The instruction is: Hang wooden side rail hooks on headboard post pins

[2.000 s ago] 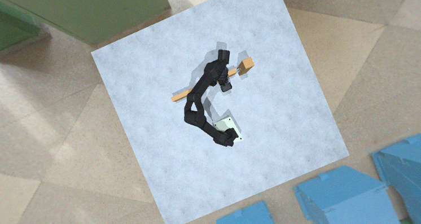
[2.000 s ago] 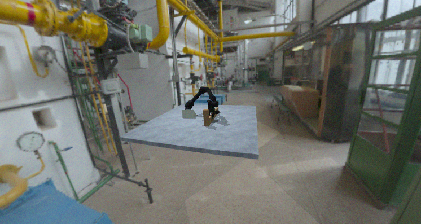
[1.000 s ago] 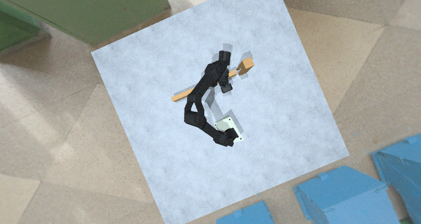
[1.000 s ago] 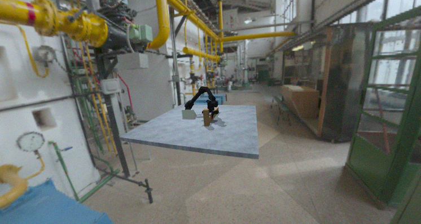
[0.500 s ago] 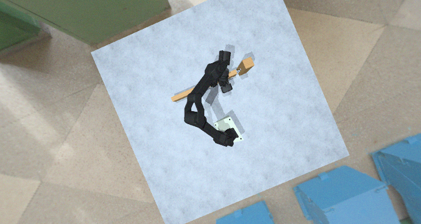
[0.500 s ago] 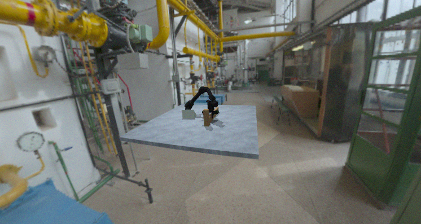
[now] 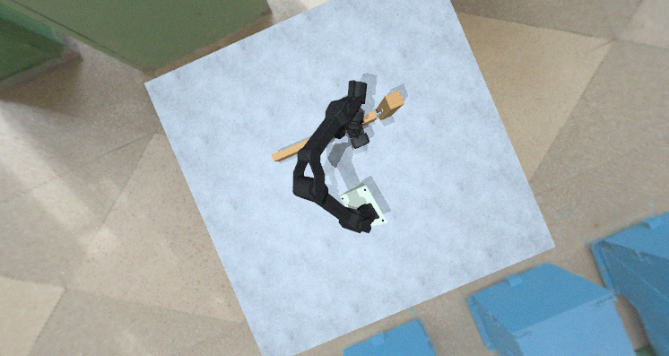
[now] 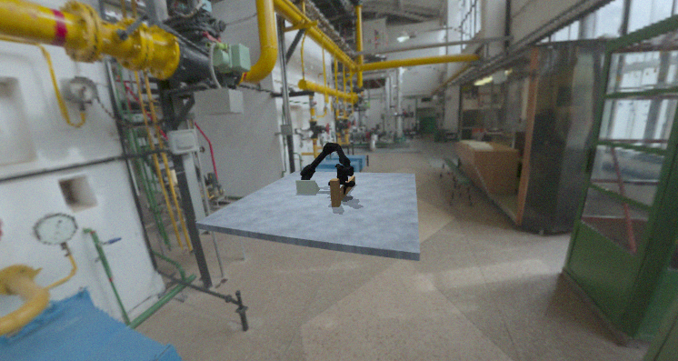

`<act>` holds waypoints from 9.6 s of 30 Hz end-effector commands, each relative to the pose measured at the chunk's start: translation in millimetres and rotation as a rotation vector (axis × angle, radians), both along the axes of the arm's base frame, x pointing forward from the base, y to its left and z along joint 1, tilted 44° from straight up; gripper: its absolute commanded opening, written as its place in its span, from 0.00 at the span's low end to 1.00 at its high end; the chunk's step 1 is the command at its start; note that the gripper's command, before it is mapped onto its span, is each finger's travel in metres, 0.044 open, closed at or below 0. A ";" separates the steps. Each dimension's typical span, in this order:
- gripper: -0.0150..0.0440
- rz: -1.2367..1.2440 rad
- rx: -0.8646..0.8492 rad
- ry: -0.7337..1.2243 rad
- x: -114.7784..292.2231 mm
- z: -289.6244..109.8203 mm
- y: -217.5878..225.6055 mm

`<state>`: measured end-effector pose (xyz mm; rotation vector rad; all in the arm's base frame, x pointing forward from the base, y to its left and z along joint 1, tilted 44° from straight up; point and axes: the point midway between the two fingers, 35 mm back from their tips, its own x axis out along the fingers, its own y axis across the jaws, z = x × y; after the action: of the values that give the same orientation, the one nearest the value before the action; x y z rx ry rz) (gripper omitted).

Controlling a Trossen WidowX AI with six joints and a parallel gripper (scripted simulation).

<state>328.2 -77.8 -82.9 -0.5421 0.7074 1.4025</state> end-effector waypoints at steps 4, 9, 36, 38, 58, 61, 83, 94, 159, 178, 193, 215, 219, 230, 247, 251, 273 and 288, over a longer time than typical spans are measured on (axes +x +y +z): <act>0.25 -0.006 -0.002 -0.005 0.8 2.5 -4.1; 0.25 -0.006 -0.002 -0.005 0.7 3.1 -4.7; 0.25 -0.006 -0.002 -0.005 0.6 6.4 -7.8; 0.25 -0.006 -0.002 -0.005 0.6 6.6 -8.1; 0.25 -0.006 -0.002 -0.005 0.5 9.0 -10.4; 0.25 -0.006 -0.002 -0.005 0.4 9.4 -10.8; 0.25 -0.006 -0.002 -0.005 0.3 12.0 -13.3; 0.25 -0.006 -0.002 -0.005 0.2 13.4 -14.6; 0.25 -0.006 -0.003 -0.005 2.8 13.4 -19.3; 0.25 -0.006 -0.003 -0.005 4.4 10.3 -19.5; 0.25 -0.006 -0.003 -0.005 2.6 8.0 -19.4; 0.25 -0.006 -0.003 -0.005 0.6 6.7 -21.3; 0.25 -0.006 -0.003 -0.005 1.0 6.5 -21.6; 0.25 -0.006 -0.003 -0.005 1.7 6.5 -22.8; 0.25 -0.006 -0.003 -0.005 2.2 6.2 -24.7; 0.25 -0.006 -0.003 -0.005 1.7 5.6 -24.7; 0.25 -0.006 -0.003 -0.005 2.3 3.8 -25.9; 0.25 -0.006 -0.003 -0.005 0.8 3.0 -27.2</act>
<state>329.8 -100.0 -79.8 -0.5418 0.7048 1.4028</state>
